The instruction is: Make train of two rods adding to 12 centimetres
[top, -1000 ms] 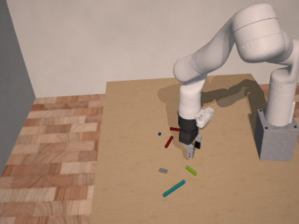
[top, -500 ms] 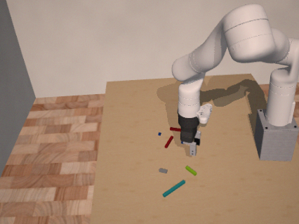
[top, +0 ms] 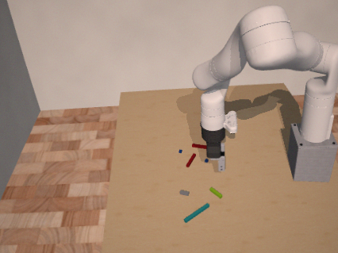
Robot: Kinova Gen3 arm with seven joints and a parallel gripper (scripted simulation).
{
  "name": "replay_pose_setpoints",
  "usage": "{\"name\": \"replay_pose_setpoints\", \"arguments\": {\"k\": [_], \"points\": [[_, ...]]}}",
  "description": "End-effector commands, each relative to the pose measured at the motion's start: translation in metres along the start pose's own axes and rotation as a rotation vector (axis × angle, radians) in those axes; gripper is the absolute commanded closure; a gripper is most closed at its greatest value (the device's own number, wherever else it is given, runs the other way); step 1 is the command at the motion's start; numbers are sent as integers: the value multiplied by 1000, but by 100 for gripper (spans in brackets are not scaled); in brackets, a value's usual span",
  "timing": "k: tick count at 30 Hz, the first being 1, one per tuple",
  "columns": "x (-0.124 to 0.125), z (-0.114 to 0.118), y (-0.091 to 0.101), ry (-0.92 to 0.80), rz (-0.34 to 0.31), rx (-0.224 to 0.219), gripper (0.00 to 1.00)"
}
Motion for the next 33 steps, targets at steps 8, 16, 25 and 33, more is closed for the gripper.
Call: {"name": "replay_pose_setpoints", "arguments": {"k": [8, 16, 25, 33], "points": [[3, -23, -4, 199, 13, -5, 0], [5, -40, -7, 402, 22, -13, 0], [5, -60, -10, 651, 28, -24, 0], [5, -78, -13, 879, 28, -34, 0]]}}
Point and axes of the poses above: the point where the finger pads meet when closed, its own y axis back along the fingers, its own z axis across the jaws, x = y × z, the point moved 9 cm from there along y, back along the fingers, and after that the axes turned 10 degrees about y, right-handed, at the moved point
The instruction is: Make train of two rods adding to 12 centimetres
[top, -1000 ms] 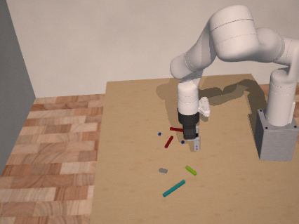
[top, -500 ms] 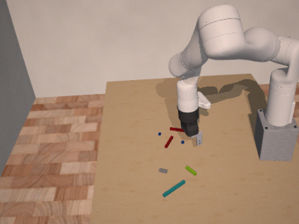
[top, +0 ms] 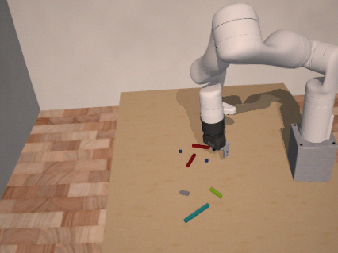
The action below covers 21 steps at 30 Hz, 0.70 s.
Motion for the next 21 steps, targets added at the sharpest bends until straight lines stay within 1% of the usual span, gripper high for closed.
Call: {"name": "replay_pose_setpoints", "arguments": {"k": [1, 8, 10, 21], "points": [[7, -6, 0, 52, -6, 0, 0], [18, -18, -2, 285, -9, -3, 0], [18, -18, -2, 285, -9, -3, 0], [30, -38, -3, 651, -18, 2, 0]]}}
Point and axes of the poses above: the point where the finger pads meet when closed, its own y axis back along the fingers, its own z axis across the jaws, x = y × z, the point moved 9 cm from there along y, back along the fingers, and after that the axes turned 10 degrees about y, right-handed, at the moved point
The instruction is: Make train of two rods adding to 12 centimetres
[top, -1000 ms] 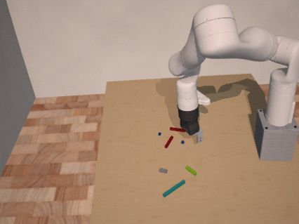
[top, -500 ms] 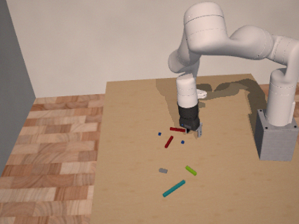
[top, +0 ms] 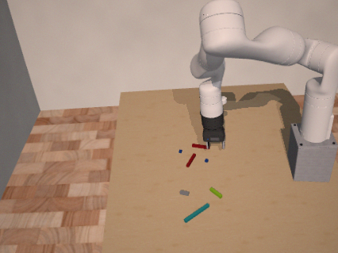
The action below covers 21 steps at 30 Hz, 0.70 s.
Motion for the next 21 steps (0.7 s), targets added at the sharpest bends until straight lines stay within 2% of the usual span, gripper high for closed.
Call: {"name": "replay_pose_setpoints", "arguments": {"k": [1, 4, 6, 21], "points": [[8, -1, 1, 54, -4, 8, 0], [13, -3, 1, 151, -5, 11, 0], [13, -3, 1, 151, -5, 11, 0], [34, -16, 3, 607, 2, 35, 0]]}}
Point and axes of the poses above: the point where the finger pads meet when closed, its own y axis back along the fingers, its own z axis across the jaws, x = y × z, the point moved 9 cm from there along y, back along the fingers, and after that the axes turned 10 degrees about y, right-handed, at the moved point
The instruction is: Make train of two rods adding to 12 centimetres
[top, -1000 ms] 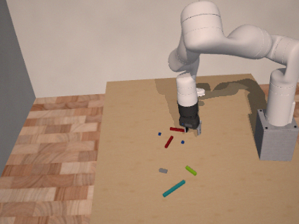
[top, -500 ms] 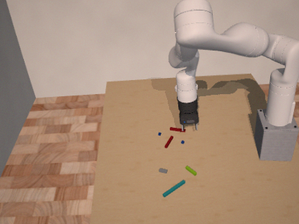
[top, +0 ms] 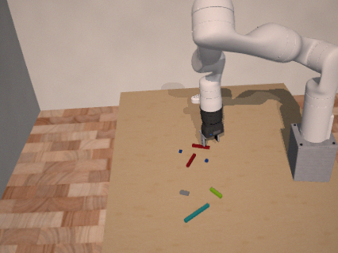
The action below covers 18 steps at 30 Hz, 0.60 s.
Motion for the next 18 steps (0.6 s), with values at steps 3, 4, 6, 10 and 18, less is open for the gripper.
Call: {"name": "replay_pose_setpoints", "arguments": {"k": [3, 4, 6, 10, 18], "points": [[6, 3, 1, 45, 4, 9, 0], [7, 3, 2, 72, 5, 11, 0], [10, 3, 2, 127, 8, 13, 0], [14, 2, 3, 231, 14, 18, 0], [22, 2, 6, 397, 26, 24, 0]]}}
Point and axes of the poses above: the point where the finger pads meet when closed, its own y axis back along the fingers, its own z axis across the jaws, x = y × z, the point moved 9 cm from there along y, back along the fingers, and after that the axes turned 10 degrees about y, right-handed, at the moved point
